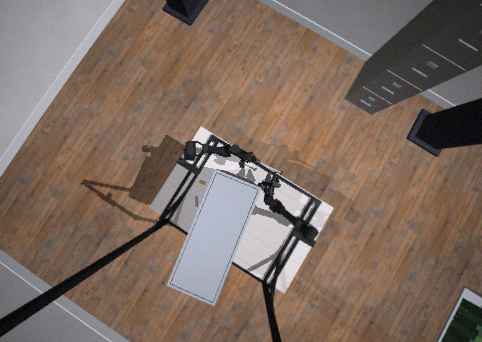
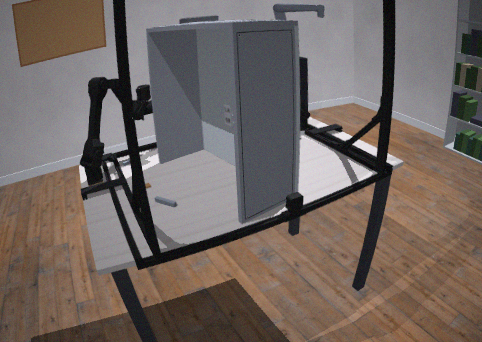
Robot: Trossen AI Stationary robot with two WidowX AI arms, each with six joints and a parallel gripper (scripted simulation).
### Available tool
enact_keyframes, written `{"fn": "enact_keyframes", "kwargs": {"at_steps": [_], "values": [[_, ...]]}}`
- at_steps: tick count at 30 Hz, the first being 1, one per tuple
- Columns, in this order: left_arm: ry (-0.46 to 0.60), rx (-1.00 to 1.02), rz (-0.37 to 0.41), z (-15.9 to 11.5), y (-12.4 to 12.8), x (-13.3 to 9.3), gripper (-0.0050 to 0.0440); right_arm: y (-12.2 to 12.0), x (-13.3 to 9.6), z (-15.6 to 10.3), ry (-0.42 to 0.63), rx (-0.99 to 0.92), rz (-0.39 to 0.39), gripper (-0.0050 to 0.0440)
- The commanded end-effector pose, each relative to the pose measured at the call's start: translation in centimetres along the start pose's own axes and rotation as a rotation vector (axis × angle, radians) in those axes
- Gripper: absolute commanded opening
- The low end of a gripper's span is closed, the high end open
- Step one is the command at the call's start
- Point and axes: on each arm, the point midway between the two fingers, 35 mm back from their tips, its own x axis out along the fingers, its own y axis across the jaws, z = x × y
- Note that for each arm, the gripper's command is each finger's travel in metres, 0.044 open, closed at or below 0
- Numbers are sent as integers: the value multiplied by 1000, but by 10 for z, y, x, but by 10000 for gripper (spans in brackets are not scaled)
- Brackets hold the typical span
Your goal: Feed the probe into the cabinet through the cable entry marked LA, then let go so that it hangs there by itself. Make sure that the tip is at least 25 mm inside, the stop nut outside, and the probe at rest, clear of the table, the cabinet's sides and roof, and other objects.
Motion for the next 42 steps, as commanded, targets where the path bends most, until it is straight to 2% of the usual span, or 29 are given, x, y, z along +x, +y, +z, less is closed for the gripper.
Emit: {"fn": "enact_keyframes", "kwargs": {"at_steps": [1, 9, 13, 15, 18, 20, 22, 27, 30, 32, 37, 42], "values": [[4, 4, 3, -1, 1, 0, 0, -3, 0, 5, -84, 109, 37, 440], [4, 4, 3, -1, 1, 0, 0, -16, -5, 25, -272, 464, 163, 440], [4, 4, 3, -1, 1, 0, 0, -17, 9, 21, -293, 662, 232, 440], [4, 4, 3, -1, 1, 0, 0, -17, 9, 21, -293, 662, 232, 440], [4, 4, 3, -1, 1, 0, 0, -39, 16, 28, -325, 806, 269, 440], [4, 4, 3, -1, 1, 0, 0, -58, 31, 29, -393, 867, 237, 440], [4, 4, 3, -1, 1, 0, 0, -70, 35, 32, -442, 973, 268, 440], [4, 4, 3, -1, 1, 0, 0, -77, 67, 0, -449, 1210, 338, 440], [4, 4, 3, -1, 1, 0, 0, -77, 79, -19, -461, 1346, 403, 440], [4, 4, 3, -1, 1, 0, 0, -77, 79, -19, -461, 1346, 403, 440], [4, 4, 3, -1, 1, 0, 0, -76, 92, -50, -468, 1562, 530, 440], [4, 4, 3, -1, 1, 0, 0, -66, 87, -66, -462, 1741, 743, 440]]}}
